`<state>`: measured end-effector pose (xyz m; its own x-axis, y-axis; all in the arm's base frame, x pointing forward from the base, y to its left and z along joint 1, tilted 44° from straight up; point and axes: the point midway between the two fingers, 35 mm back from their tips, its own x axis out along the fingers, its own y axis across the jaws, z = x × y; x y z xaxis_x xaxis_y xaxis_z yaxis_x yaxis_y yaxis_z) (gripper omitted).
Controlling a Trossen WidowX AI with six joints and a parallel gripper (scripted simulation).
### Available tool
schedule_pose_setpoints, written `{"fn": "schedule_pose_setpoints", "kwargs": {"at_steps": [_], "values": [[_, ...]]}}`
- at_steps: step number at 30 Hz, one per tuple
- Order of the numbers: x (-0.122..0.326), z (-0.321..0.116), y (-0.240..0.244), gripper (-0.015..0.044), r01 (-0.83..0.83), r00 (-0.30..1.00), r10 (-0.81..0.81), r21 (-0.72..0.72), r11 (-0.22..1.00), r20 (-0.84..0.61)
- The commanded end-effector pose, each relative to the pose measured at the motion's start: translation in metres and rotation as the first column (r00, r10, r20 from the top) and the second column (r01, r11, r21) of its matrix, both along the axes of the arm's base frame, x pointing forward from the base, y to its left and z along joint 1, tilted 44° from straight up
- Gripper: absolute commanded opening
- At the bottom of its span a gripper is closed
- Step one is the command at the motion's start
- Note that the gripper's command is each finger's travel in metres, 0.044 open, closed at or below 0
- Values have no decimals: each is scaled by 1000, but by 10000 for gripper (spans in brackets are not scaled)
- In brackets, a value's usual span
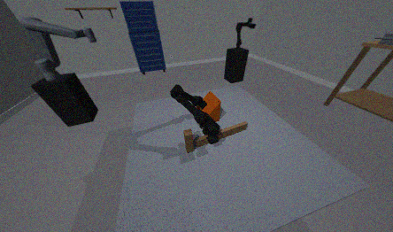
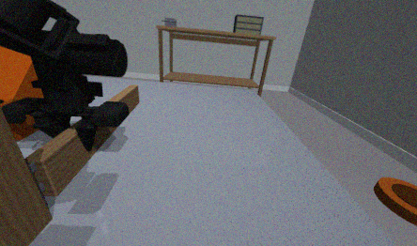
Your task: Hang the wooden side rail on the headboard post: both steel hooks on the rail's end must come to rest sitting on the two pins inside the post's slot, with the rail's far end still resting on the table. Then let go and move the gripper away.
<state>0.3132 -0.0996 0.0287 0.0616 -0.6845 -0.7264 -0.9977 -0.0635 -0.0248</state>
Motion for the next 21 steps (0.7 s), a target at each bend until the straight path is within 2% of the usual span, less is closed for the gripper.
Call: {"fn": "schedule_pose_setpoints", "kwargs": {"at_steps": [1,21], "values": [[0,0,-1,0,-3,1000,3,-6,1000,-3],[9,1,0,0,84,993,-84,5,996,80]]}}
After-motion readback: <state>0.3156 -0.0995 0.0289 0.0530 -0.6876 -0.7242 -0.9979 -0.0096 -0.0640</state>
